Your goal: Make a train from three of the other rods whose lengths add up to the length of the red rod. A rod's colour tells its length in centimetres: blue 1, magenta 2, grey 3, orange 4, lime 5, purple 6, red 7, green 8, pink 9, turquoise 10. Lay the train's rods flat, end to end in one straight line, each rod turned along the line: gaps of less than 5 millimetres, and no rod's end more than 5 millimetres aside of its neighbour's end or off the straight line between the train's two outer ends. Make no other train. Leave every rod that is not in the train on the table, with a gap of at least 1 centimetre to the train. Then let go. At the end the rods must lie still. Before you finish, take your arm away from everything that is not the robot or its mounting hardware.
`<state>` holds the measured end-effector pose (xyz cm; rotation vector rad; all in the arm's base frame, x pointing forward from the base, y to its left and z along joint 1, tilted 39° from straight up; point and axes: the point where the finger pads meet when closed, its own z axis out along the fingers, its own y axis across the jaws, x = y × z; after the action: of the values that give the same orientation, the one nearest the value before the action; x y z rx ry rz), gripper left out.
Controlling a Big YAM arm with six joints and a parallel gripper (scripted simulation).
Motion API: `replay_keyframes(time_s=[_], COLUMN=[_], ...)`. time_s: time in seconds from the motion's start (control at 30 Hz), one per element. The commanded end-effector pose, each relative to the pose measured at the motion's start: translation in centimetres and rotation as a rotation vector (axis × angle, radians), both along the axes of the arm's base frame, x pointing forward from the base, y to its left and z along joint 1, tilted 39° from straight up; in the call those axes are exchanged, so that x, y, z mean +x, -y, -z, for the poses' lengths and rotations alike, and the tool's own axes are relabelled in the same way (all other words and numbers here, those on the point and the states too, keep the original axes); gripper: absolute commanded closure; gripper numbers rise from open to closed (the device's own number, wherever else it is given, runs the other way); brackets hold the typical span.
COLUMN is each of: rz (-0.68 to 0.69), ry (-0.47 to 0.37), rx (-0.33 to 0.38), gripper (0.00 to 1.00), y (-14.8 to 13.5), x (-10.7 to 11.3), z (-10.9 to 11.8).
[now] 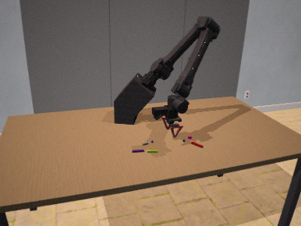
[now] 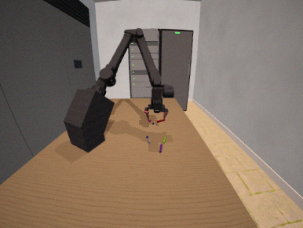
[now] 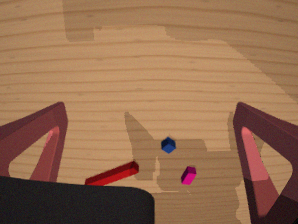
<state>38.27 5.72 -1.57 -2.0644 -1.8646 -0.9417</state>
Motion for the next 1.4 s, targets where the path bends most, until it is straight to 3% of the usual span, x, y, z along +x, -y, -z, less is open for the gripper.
replay_keyframes(time_s=[0.0,0.3,0.47,0.6,0.67,0.7,1.37], rz=[0.001,0.002,0.002,0.002,0.002,0.026,0.025], ry=[0.027,0.028,0.032,0.033,0.008,-0.02,0.003], rx=[-0.006,-0.006,-0.005,-0.004,-0.003,-0.003,-0.002], gripper=[0.0,0.0,0.0,0.0,0.0,0.0,0.0], y=[-0.3,-0.3,-2.4,-3.0,-3.0,-2.1,-2.0], x=[0.4,0.6,4.1,4.8,4.6,3.5,4.4], z=[-0.9,-1.1,-4.3,-5.1,-4.1,-3.1,-3.7])
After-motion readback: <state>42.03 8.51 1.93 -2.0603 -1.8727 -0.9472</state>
